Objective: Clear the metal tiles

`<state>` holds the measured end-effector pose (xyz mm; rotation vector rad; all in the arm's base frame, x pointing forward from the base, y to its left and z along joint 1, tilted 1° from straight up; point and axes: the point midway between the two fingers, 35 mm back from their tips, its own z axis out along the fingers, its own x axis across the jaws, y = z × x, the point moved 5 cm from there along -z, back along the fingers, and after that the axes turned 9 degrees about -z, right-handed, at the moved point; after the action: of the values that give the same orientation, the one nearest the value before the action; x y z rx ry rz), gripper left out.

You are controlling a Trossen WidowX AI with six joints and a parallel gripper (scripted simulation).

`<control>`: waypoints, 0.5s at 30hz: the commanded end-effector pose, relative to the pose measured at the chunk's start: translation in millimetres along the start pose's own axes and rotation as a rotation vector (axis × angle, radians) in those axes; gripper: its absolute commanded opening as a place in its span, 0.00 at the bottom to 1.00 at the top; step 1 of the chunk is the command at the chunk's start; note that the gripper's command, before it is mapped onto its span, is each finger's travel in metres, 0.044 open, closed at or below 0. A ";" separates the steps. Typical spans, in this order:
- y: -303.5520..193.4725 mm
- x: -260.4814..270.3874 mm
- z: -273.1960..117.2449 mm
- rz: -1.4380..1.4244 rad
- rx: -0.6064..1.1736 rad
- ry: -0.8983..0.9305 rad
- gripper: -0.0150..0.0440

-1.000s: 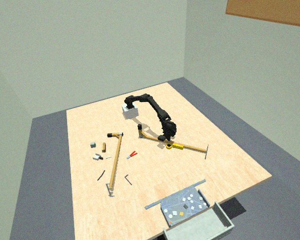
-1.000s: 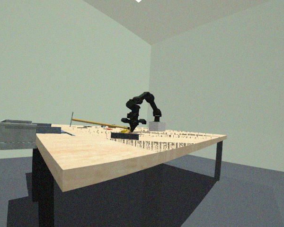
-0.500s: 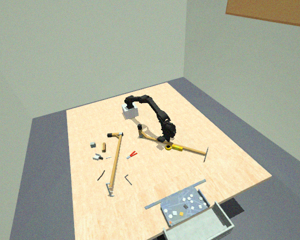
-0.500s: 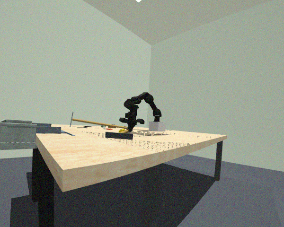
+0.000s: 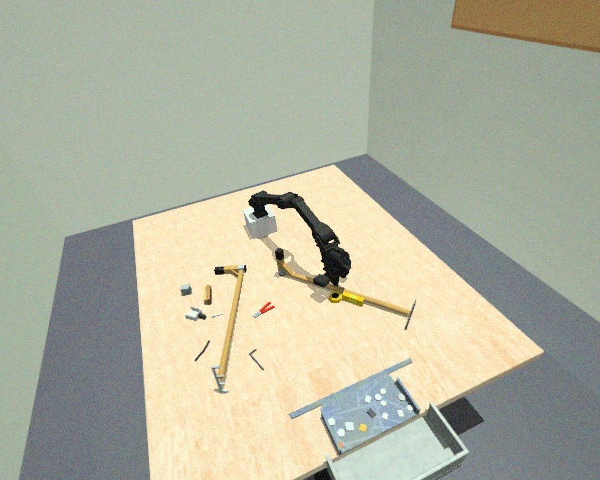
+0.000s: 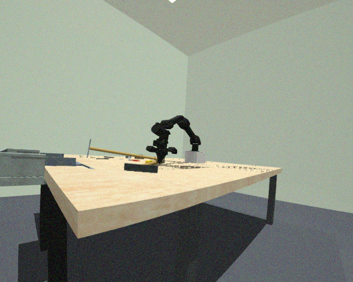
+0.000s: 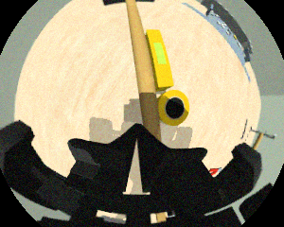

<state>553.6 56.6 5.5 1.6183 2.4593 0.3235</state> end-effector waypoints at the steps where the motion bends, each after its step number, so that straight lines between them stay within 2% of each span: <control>1: -1.3 -8.9 2.5 0.002 0.000 -0.007 0.25; 15: 9.3 -4.2 -38.4 -0.001 -0.025 -0.008 0.25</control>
<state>553.6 53.4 32.0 1.6103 2.4485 0.3365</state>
